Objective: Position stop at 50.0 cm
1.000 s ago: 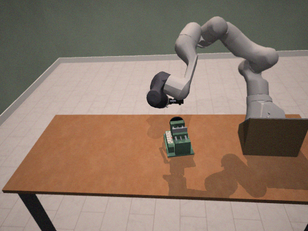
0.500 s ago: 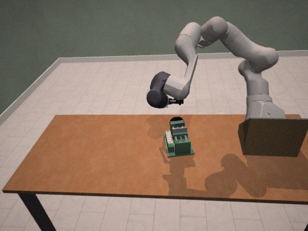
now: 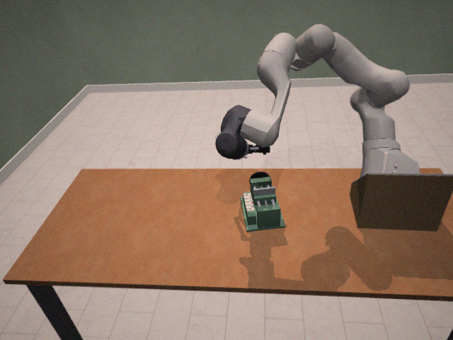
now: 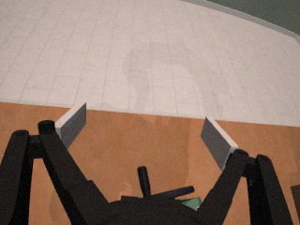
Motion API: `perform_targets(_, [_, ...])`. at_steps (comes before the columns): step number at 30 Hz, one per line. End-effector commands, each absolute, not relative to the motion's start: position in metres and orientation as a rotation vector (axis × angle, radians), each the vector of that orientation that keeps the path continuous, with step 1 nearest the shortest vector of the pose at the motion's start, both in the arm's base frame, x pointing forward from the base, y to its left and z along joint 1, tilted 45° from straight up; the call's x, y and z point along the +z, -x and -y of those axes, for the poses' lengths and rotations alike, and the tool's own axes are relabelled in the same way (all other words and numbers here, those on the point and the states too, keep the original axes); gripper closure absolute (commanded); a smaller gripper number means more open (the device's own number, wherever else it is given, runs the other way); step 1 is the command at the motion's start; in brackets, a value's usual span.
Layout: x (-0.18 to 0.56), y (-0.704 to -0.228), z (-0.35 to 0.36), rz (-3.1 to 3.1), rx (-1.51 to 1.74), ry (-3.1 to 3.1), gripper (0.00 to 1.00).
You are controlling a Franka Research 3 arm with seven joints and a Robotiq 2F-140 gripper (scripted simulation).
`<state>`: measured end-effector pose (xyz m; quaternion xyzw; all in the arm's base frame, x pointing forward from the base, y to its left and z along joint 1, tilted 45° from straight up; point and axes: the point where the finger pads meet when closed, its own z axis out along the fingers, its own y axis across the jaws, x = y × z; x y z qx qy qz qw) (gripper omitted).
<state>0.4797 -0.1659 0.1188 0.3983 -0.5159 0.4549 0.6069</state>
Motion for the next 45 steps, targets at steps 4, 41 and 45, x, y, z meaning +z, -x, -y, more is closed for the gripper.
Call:
perform_targets(4, [0.133,-0.482,0.151,1.193,1.051,-0.921,0.00])
perform_targets(41, [0.176,-0.492,0.104,1.356,0.841,-1.226,0.00])
perform_targets(45, [0.163,-0.488,0.110,1.408,0.784,-1.317,0.00])
